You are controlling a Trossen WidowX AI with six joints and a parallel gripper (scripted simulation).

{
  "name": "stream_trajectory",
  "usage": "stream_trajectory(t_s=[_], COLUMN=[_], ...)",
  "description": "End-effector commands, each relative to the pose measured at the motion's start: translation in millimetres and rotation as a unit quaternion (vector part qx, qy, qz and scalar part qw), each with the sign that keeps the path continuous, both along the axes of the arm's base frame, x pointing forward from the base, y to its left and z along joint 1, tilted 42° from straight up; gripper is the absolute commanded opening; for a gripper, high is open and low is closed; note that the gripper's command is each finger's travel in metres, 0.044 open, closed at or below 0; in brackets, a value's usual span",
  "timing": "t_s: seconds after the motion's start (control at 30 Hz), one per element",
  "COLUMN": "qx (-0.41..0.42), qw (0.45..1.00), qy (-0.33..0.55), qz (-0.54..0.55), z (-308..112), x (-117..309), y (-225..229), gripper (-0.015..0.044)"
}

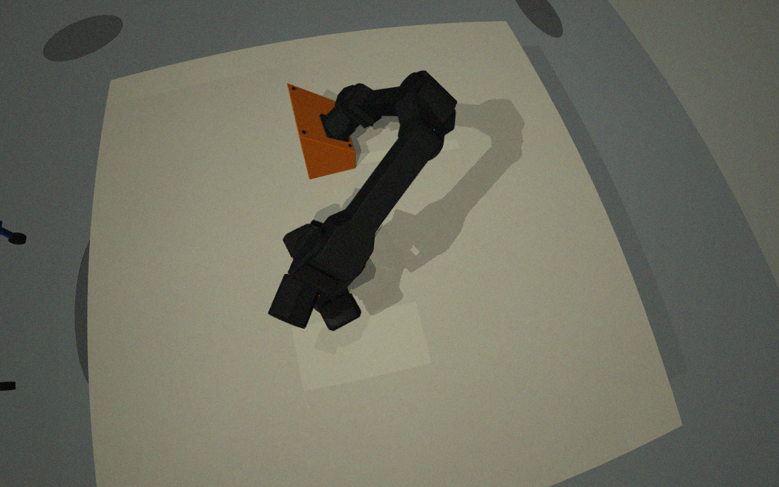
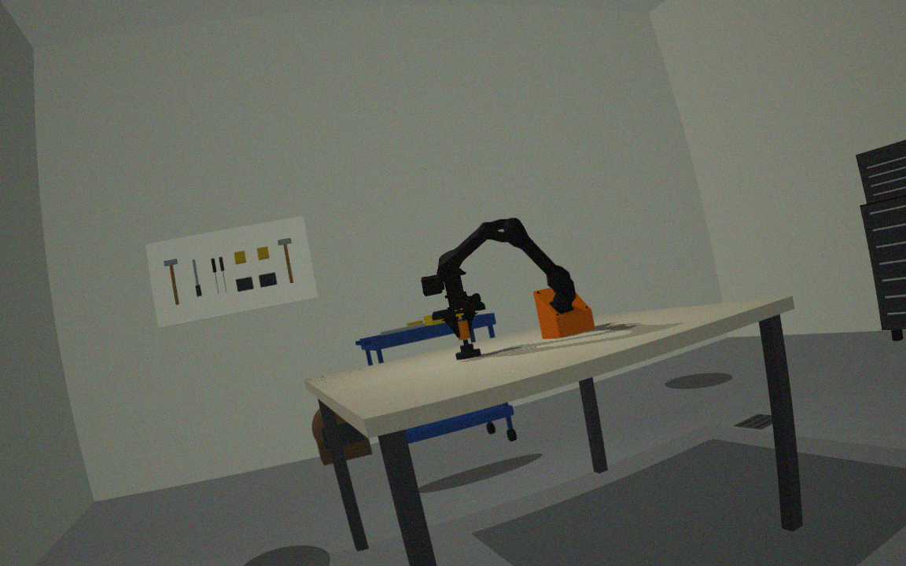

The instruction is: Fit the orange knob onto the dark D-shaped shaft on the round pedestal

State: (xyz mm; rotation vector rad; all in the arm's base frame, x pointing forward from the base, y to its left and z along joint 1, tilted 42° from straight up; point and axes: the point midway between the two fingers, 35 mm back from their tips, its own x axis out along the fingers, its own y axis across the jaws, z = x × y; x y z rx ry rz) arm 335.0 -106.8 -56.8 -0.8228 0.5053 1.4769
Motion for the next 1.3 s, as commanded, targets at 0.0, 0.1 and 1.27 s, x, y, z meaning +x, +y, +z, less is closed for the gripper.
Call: stream_trajectory(t_s=[0.0, 0.1, 1.27], qx=[0.006, 0.013, 0.057], qw=[0.994, 0.978, 0.520], qy=[0.072, 0.137, 0.565], qz=[-0.081, -0.155, -0.638], z=[-1.1, -1.7, -2.1], x=[-0.7, -1.3, -1.2], y=[0.6, 1.2, 1.7], gripper=[0.0000, 0.0000, 0.0000])
